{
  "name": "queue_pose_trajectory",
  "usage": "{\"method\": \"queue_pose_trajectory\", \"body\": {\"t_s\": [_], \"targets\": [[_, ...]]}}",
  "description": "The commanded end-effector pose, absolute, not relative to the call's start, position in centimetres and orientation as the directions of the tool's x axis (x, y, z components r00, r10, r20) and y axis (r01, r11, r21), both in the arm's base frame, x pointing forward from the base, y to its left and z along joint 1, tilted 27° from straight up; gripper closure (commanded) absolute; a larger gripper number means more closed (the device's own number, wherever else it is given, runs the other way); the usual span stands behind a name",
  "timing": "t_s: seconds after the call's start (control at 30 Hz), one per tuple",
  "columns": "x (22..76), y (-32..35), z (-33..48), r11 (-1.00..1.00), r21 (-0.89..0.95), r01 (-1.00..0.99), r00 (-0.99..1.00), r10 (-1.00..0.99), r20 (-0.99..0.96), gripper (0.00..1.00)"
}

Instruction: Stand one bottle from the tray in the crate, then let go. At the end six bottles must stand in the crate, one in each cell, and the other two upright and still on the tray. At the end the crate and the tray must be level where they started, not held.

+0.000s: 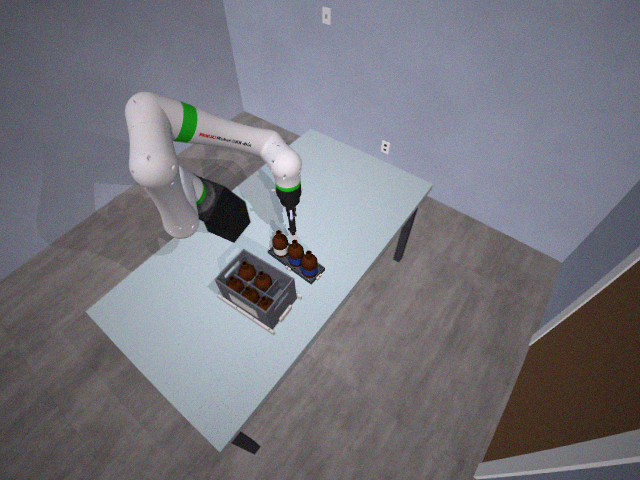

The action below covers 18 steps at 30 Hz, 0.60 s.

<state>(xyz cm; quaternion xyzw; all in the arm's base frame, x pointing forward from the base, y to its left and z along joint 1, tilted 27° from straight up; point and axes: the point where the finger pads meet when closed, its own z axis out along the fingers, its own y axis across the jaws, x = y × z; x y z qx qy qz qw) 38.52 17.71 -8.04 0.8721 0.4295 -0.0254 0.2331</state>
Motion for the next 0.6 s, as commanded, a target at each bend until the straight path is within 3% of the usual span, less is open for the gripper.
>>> {"method": "queue_pose_trajectory", "body": {"t_s": [0.0,0.57], "targets": [[38.5,17.7,-8.2,-0.522,0.385,0.761,0.63,0.737,-0.244,0.62],[38.8,16.9,-9.7,-0.522,0.385,0.761,0.63,0.737,-0.244,0.62]]}}
